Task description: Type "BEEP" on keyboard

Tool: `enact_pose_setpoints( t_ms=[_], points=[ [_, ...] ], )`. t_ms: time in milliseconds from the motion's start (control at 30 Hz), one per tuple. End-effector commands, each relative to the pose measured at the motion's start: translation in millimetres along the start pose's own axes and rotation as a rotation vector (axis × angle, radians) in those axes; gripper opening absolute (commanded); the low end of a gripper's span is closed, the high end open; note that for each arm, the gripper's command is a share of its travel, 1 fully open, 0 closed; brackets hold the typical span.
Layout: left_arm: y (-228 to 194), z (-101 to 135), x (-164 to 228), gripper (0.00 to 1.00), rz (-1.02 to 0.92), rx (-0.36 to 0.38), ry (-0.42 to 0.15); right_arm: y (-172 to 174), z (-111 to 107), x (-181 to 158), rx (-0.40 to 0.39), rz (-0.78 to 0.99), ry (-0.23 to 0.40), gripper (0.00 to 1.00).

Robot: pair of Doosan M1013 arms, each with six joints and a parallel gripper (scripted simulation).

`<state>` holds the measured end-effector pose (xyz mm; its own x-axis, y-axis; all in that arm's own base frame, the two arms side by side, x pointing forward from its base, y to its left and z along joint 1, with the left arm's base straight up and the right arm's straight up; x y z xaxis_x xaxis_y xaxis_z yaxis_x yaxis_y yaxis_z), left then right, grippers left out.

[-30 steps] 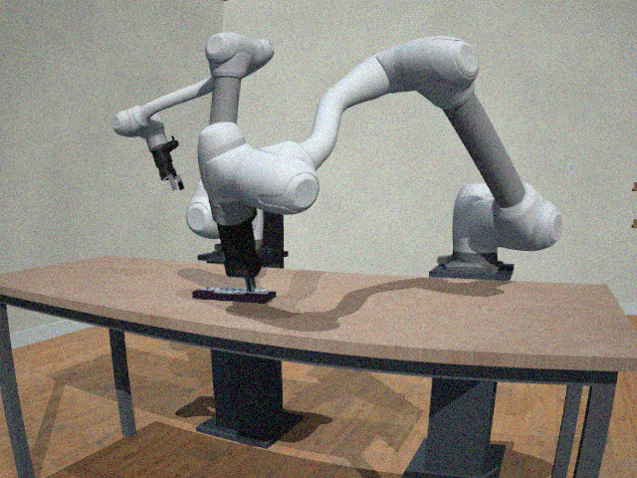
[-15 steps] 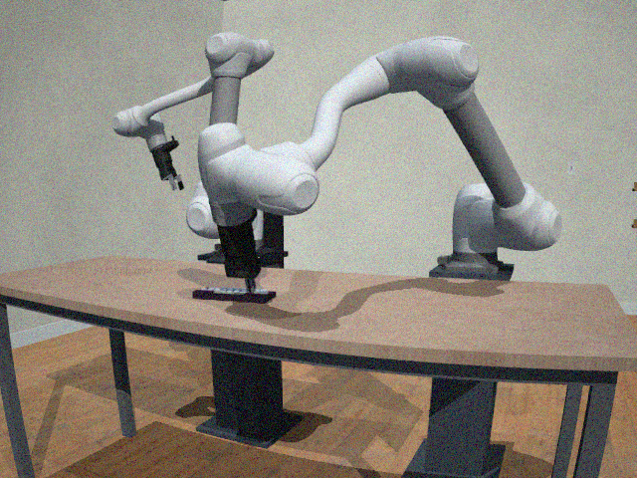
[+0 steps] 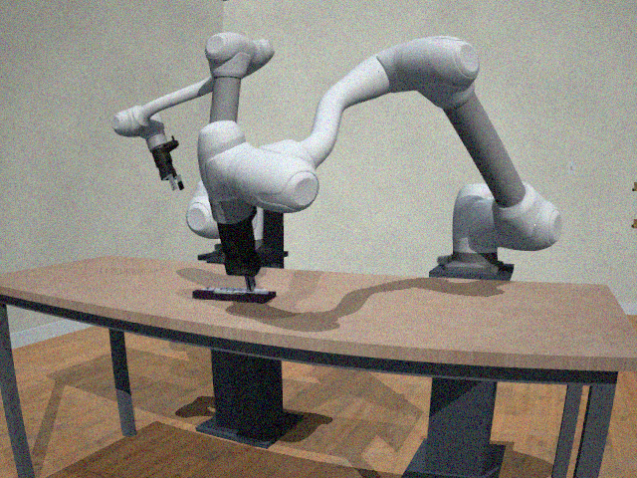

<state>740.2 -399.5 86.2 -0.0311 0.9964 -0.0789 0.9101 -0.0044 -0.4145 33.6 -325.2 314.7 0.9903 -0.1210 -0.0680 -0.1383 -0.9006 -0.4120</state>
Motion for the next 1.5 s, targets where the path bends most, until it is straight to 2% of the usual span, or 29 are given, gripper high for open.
enact_pose_setpoints(
  t_ms=[0,267,833,1467],
  points=[
    [-4,-8,-1,0.00,-0.002,0.001,-0.006,-2,2,1,0.007,-0.005,0.008,1.00],
    [-3,-5,-12,0.00,-0.003,0.004,-0.005,-2,2,1,0.007,-0.005,0.008,1.00],
    [1,2,-109,0.00,-0.002,0.004,-0.004,-2,2,1,0.007,-0.005,0.008,1.00],
    [7,10,-109,0.00,0.000,0.000,-0.006,-2,2,1,0.007,-0.005,0.008,1.00]
  ],
)
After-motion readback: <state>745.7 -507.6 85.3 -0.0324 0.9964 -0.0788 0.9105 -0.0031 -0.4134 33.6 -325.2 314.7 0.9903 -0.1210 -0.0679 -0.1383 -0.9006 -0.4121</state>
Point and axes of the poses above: on each arm, the point where the finger pads meet when closed, its own z axis out along the fingers, its own x axis across the jaws, y = z × x, the point moved 5 cm from there along -z, back along the fingers, and after that the axes turned 11 degrees about z, right-handed, at the moved point
